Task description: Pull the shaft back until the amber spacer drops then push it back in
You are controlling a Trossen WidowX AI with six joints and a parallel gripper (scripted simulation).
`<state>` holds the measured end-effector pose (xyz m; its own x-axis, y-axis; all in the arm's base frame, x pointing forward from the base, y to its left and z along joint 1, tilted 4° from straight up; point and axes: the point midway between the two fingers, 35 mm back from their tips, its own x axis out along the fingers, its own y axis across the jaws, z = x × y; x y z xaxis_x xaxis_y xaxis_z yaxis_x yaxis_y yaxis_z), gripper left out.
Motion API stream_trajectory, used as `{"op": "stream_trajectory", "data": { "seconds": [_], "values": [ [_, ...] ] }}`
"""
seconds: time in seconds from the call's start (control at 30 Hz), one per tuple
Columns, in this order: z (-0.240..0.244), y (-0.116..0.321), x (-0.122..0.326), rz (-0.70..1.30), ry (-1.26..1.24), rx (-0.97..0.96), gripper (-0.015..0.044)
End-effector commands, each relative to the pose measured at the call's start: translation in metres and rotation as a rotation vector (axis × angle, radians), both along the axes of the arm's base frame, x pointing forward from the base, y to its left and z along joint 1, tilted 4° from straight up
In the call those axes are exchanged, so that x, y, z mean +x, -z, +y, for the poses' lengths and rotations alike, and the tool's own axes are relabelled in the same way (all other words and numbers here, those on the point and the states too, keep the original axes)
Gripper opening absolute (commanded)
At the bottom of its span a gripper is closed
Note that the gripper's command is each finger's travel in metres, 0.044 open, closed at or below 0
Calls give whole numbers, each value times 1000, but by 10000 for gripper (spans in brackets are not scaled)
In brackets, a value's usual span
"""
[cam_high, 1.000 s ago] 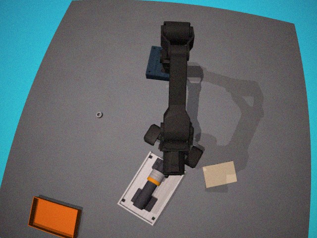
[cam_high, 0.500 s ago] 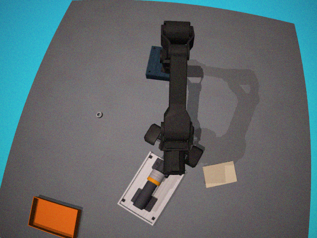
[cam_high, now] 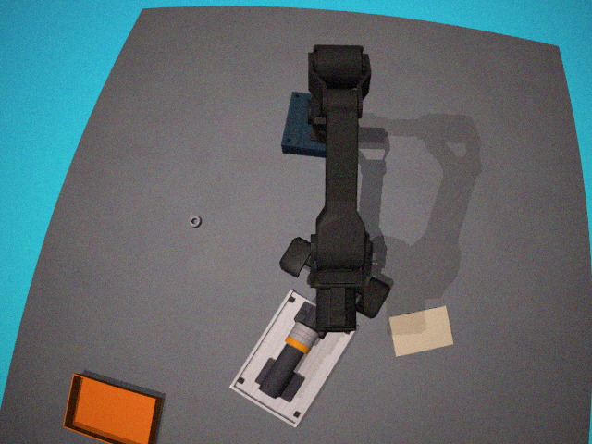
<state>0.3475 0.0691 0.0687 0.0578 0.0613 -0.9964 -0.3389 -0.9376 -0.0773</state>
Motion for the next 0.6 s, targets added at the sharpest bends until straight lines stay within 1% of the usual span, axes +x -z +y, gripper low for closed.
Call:
{"op": "stream_trajectory", "data": {
  "seconds": [0.0,0.57],
  "values": [
    [1,0,-1,2,3,2,0],
    [1,0,-3,3,3,2,0]
  ]
}}
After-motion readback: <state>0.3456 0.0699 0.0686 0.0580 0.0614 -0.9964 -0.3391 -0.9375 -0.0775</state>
